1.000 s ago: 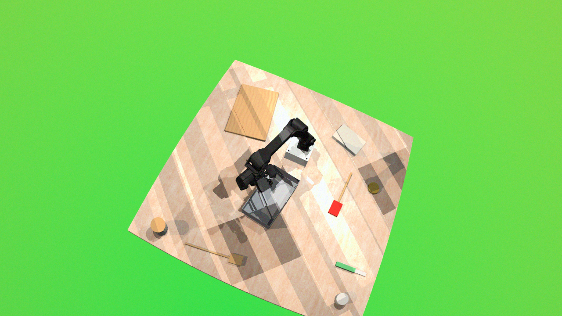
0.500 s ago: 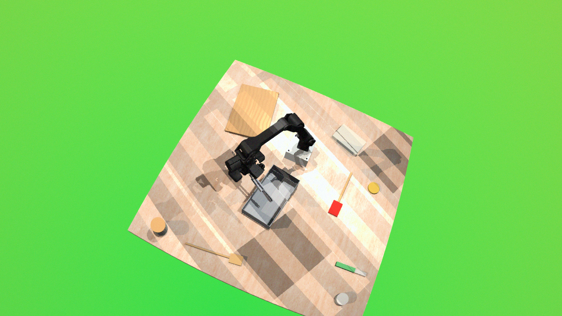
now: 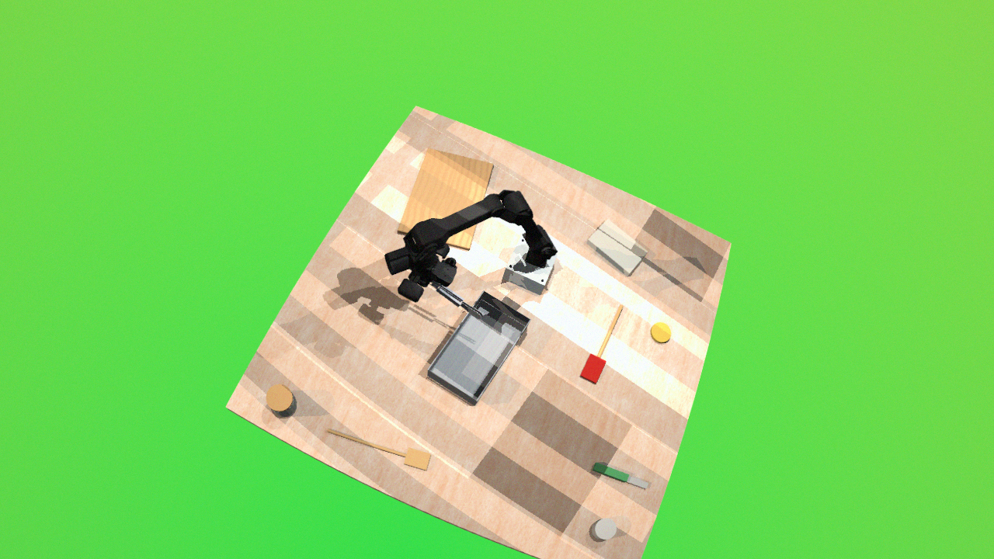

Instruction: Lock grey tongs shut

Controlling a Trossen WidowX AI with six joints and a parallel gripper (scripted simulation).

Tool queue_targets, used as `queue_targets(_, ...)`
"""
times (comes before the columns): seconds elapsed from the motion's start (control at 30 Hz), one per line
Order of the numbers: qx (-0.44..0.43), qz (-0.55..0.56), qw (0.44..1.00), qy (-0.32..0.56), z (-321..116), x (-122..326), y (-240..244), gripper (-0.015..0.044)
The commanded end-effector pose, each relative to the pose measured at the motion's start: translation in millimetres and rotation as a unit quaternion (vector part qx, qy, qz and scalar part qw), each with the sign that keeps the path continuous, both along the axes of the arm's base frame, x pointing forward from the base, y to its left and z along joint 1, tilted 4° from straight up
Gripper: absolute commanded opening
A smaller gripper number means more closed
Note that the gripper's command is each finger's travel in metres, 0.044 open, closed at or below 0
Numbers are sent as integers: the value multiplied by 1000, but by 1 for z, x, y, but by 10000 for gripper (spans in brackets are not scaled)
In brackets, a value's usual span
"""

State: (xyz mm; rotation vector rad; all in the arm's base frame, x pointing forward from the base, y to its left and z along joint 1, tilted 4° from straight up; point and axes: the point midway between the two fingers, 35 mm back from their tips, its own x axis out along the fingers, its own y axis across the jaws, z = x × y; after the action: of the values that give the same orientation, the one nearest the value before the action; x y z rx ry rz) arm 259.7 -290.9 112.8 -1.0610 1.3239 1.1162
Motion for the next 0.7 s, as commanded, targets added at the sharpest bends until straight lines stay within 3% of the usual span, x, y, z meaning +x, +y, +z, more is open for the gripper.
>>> queue_targets(0.0, -3, 46, 999, 0, 3, -16, -13, -150)
queue_targets(0.67, 8, 263, 965, 13, 7, -103, -63, -150)
